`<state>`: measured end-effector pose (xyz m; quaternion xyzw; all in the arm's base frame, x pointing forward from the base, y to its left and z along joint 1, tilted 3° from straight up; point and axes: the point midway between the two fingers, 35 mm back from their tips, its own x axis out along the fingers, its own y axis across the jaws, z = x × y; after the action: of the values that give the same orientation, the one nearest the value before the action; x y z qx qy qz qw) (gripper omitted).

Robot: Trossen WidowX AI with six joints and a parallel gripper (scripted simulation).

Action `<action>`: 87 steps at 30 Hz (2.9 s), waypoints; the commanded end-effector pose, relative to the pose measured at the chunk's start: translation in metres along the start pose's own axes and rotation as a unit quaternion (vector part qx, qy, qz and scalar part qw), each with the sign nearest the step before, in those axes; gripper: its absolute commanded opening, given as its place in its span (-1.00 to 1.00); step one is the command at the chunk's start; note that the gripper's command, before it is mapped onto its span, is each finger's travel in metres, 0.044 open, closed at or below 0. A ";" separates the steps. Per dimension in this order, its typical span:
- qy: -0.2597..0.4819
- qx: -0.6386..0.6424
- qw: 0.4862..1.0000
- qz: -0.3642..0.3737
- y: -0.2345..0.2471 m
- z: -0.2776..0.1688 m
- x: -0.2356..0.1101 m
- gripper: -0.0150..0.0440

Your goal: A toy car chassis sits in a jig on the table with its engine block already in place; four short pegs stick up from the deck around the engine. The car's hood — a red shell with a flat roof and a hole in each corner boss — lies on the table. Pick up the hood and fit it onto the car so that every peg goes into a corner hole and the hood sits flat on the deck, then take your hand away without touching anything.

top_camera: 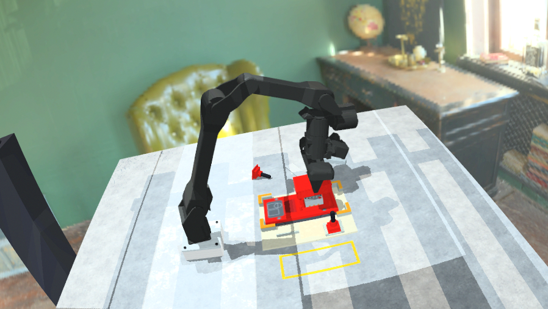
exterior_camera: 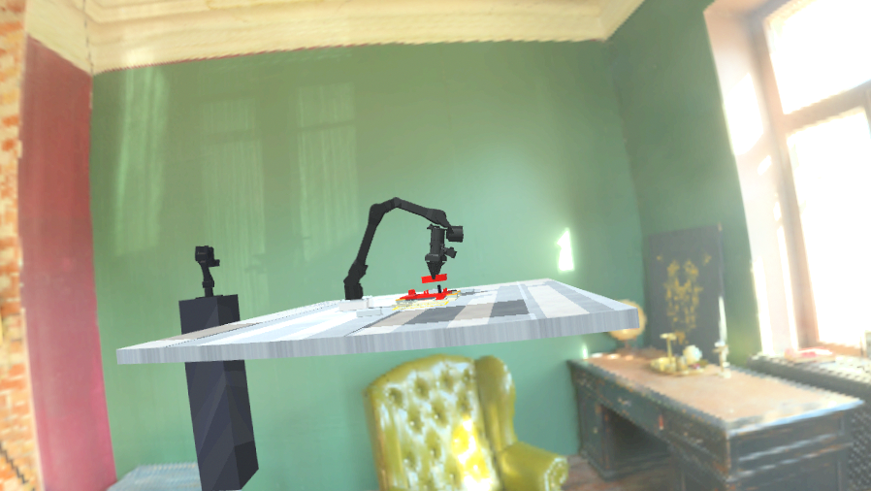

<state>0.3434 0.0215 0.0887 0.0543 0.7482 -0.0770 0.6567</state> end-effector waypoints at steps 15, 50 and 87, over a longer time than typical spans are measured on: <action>0.006 0.002 1.000 0.000 0.002 0.002 0.025 -0.49; 0.006 0.002 1.000 0.000 0.002 0.005 0.031 -0.49; 0.006 0.002 1.000 0.000 0.002 0.007 0.042 -0.49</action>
<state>0.3449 0.0211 0.0453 0.0559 0.7521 -0.0781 0.6520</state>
